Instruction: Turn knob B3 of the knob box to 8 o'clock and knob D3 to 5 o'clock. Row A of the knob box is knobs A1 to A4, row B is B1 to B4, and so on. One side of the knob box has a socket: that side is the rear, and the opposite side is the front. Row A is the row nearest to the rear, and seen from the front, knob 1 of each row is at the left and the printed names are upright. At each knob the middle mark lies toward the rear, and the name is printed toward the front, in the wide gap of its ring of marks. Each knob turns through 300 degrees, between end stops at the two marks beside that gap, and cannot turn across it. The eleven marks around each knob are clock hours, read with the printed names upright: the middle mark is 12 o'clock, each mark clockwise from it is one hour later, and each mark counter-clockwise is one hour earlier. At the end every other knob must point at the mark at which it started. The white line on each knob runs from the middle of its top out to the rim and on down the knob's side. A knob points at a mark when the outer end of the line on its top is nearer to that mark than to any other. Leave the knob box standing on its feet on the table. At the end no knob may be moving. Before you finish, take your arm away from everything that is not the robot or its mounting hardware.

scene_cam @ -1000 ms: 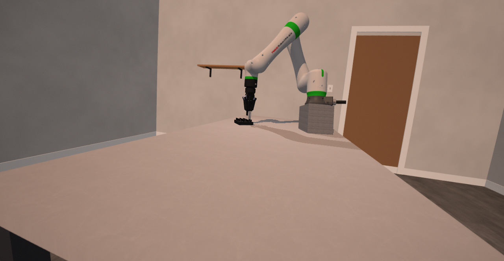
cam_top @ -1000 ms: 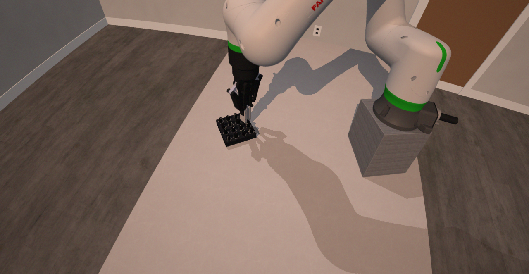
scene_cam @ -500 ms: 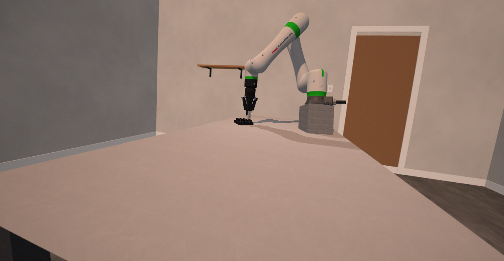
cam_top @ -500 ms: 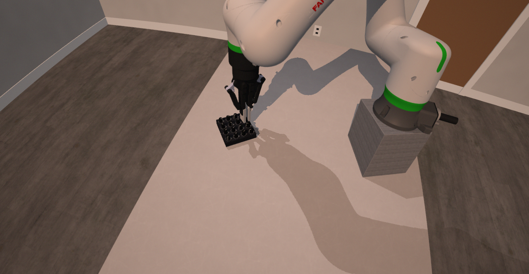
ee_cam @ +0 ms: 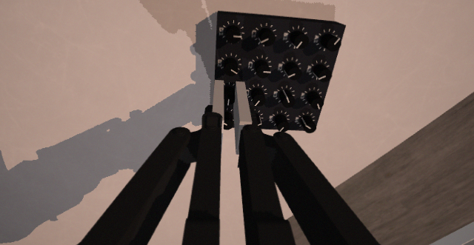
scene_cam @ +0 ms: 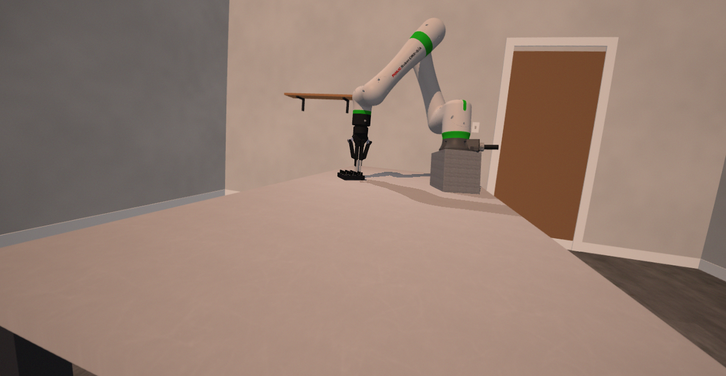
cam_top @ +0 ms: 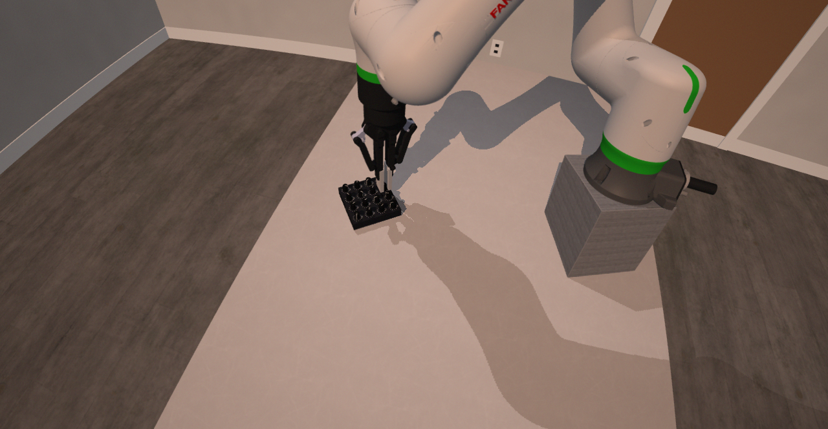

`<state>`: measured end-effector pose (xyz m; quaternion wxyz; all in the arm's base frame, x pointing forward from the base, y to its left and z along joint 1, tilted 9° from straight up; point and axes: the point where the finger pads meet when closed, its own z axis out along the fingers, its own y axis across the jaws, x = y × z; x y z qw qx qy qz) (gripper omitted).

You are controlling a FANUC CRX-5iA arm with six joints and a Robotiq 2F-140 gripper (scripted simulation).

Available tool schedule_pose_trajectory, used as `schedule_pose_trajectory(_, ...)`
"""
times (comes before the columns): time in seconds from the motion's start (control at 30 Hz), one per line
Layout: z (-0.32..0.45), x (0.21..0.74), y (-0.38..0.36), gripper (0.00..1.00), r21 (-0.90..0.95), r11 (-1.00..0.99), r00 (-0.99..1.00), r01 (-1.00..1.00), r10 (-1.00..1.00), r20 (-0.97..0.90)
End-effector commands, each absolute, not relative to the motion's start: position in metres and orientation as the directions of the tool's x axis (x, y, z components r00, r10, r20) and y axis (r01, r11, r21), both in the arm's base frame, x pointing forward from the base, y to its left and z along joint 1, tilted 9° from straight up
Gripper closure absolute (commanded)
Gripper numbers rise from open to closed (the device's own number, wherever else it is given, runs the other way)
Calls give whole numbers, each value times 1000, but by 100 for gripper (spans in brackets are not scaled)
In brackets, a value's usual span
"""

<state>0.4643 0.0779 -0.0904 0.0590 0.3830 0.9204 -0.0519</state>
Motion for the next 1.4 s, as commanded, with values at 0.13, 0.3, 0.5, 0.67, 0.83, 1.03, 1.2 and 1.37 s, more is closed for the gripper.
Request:
schedule_pose_trajectory(0.13, -90, 464, 78, 95, -46, 683, -681, 729, 717, -151)
schedule_pose_trajectory(0.3, -90, 464, 78, 95, -46, 679, -677, 733, 720, -151)
schedule_pose_trajectory(0.5, -90, 464, 78, 95, -45, 679, -677, 733, 720, -151)
schedule_pose_trajectory(0.67, -90, 464, 78, 95, -45, 679, -677, 733, 720, -151)
schedule_pose_trajectory(0.83, -90, 464, 78, 88, -45, 679, -677, 733, 720, -151)
schedule_pose_trajectory(1.03, -90, 464, 78, 88, -45, 679, -677, 733, 720, -151)
schedule_pose_trajectory(1.2, -90, 464, 78, 88, -45, 679, -677, 733, 720, -151)
schedule_pose_trajectory(1.37, -90, 464, 78, 88, -45, 679, -677, 733, 720, -151)
